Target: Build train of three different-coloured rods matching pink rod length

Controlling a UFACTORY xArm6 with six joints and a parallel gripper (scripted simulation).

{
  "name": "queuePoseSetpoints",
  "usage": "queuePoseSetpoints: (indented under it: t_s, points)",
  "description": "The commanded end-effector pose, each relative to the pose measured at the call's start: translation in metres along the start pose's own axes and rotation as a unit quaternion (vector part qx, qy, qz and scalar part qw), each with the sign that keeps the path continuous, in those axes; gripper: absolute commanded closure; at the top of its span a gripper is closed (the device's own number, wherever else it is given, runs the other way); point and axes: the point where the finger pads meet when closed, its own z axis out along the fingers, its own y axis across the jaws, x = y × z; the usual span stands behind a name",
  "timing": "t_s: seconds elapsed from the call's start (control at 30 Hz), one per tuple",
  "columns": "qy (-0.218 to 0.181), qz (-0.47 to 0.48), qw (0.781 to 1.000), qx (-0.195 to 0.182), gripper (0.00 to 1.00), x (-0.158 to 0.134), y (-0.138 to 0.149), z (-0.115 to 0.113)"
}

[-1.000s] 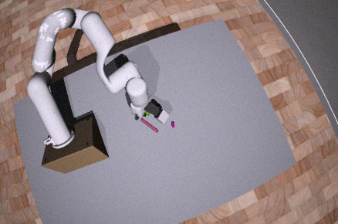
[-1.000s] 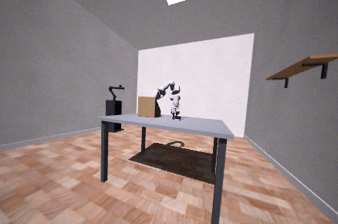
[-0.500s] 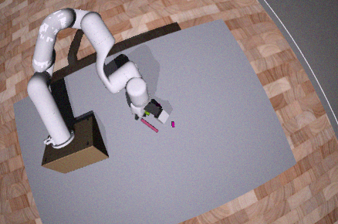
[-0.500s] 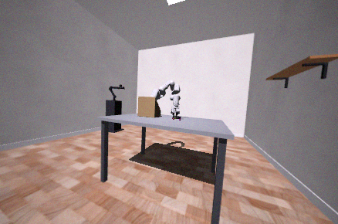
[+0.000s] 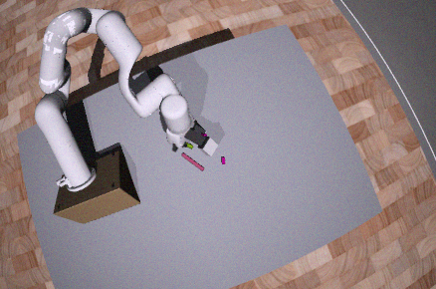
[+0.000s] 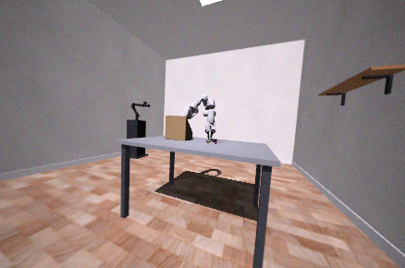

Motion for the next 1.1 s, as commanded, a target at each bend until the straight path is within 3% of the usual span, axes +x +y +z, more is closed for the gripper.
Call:
queuePoseSetpoints:
  t_s: [0.0, 0.2, 0.43, 0.47, 1.07]
  points:
    - [0.001, 0.0, 1.0, 0.001, 0.76, 0.0, -0.001, -0.028]
    - [0.001, 0.0, 1.0, 0.001, 0.76, 0.0, -0.001, -0.049]
    - [0.001, 0.0, 1.0, 0.001, 0.76, 0.0, -0.001, -0.052]
    - [0.001, 0.0, 1.0, 0.001, 0.0, 0.0, -0.001, -0.052]
    - [0.001, 0.0, 1.0, 0.001, 0.0, 0.0, -0.001, -0.052]
